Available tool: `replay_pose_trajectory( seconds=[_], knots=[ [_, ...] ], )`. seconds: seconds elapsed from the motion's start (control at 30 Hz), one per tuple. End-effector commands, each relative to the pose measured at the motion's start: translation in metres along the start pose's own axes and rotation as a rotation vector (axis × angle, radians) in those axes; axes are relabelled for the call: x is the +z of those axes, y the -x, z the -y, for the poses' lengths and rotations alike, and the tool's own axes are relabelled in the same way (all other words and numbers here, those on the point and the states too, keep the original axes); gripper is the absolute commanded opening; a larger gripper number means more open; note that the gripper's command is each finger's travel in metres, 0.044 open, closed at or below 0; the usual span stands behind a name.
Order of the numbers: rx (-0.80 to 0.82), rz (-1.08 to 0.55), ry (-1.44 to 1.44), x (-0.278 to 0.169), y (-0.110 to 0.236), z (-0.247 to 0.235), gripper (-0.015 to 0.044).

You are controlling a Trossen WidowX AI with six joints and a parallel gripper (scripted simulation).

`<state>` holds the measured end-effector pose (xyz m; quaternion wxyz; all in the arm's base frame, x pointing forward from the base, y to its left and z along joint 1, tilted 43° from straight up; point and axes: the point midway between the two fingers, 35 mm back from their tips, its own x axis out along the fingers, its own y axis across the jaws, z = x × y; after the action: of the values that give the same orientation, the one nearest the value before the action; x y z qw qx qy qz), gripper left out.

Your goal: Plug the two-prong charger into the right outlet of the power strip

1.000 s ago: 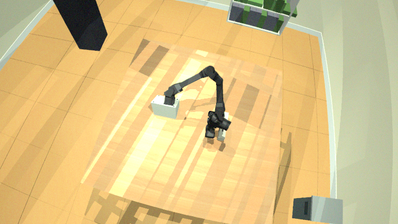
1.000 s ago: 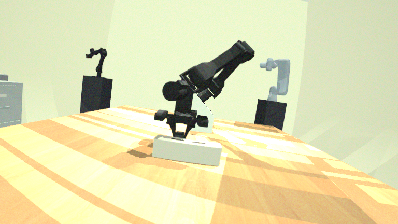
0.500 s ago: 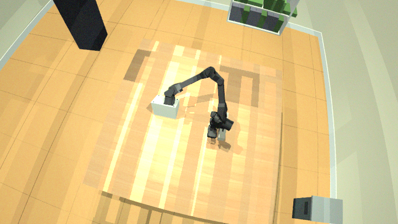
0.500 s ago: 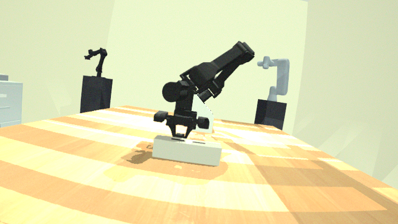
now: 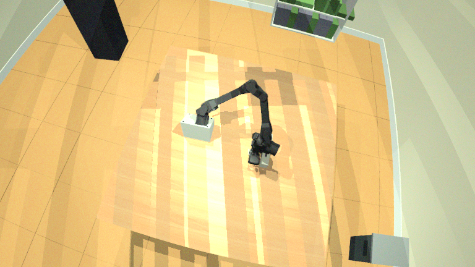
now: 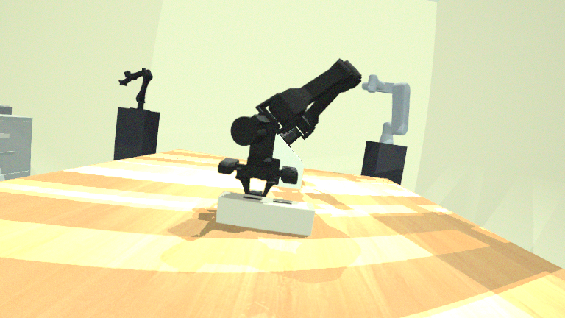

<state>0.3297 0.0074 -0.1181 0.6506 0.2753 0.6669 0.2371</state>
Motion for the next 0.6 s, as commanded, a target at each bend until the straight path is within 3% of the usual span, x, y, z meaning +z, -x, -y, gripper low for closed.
replay_pose_trajectory(
  seconds=[0.0,0.57],
  knots=[
    [0.006,0.000,-0.006,0.0000,0.0001,-0.0012,0.0000],
    [0.006,0.000,-0.006,0.0039,0.0006,-0.0016,0.0000]
  ],
)
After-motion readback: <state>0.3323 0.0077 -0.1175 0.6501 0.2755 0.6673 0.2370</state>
